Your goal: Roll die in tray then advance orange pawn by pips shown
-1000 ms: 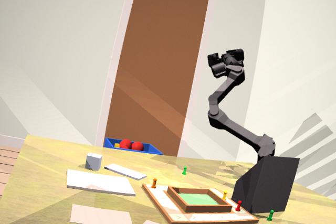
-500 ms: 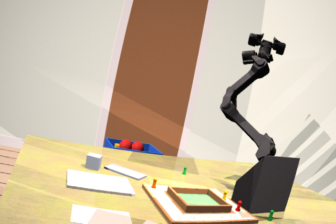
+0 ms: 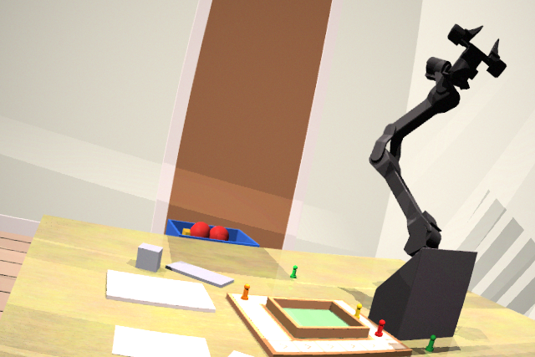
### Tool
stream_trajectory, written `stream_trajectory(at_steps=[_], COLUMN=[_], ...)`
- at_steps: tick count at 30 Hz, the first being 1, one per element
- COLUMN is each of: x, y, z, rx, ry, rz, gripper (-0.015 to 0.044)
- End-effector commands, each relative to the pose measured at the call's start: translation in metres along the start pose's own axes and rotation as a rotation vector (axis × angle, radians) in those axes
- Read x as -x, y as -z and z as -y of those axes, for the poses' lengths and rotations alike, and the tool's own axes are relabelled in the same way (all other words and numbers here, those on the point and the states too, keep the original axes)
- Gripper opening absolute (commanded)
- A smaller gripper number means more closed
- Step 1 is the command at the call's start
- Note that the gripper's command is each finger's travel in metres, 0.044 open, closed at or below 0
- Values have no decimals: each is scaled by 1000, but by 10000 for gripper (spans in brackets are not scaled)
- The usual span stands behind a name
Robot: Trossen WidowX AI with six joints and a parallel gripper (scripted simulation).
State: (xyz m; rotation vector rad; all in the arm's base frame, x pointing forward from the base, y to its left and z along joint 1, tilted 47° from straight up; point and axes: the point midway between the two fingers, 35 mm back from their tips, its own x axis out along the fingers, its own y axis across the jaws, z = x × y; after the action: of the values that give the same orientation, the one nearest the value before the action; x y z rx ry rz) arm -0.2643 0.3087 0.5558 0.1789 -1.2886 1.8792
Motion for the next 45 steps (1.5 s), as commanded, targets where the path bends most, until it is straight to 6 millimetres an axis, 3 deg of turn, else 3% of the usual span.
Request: stream_trajectory(at_steps=[1, 11, 21, 27, 34, 40, 45], x=[-2, 35, 117, 192, 296, 393, 479], y=[60, 206, 337, 405, 461, 485, 485], z=[-29, -87, -136, -163, -190, -210, -227], rx=[-66, -211, -436, -595, -758, -868, -933], ry=[-67, -187, -223, -164, -37, 119, 288], rz=[-157, -573, -1005, -1317, -1694, -2022, -2313], gripper=[275, 275, 275, 275, 275, 275, 275])
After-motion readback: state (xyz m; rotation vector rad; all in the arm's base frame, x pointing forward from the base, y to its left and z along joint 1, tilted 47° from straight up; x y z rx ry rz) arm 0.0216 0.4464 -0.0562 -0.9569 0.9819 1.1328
